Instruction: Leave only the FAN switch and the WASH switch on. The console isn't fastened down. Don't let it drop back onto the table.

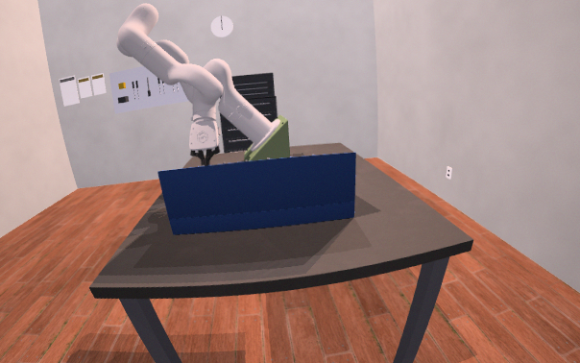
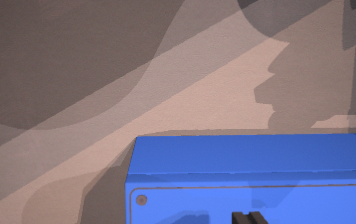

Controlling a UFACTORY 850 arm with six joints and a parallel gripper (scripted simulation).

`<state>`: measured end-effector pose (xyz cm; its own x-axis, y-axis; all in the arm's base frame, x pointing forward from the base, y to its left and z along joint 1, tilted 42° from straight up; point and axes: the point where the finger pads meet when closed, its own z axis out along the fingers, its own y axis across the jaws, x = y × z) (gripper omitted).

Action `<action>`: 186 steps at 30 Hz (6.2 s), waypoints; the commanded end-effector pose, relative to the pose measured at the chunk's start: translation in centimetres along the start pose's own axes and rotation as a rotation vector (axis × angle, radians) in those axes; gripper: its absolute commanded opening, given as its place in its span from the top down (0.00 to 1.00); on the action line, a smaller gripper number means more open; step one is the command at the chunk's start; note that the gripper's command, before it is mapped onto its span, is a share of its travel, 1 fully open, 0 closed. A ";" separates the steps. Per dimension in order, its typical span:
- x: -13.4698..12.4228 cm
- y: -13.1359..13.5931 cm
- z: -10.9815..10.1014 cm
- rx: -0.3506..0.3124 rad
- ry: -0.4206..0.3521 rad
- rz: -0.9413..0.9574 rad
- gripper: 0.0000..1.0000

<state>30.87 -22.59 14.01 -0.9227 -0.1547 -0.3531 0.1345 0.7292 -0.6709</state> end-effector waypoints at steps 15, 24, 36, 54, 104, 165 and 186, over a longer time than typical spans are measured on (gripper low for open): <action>-0.5 0.0 0.0 0.000 -0.001 0.000 1.00; -1.0 0.0 0.0 0.000 -0.001 0.000 1.00; -2.1 0.0 0.0 0.000 -0.001 0.000 1.00; -3.4 0.0 0.0 0.000 -0.001 0.000 1.00; -2.6 0.0 0.0 0.000 -0.001 0.000 1.00; -2.9 23.8 -12.1 -0.032 0.023 -0.001 1.00; 0.0 28.7 -11.7 0.000 -0.001 0.000 1.00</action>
<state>30.42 6.11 2.37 -0.9228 -0.1549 -0.3529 0.1343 0.7289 -0.6713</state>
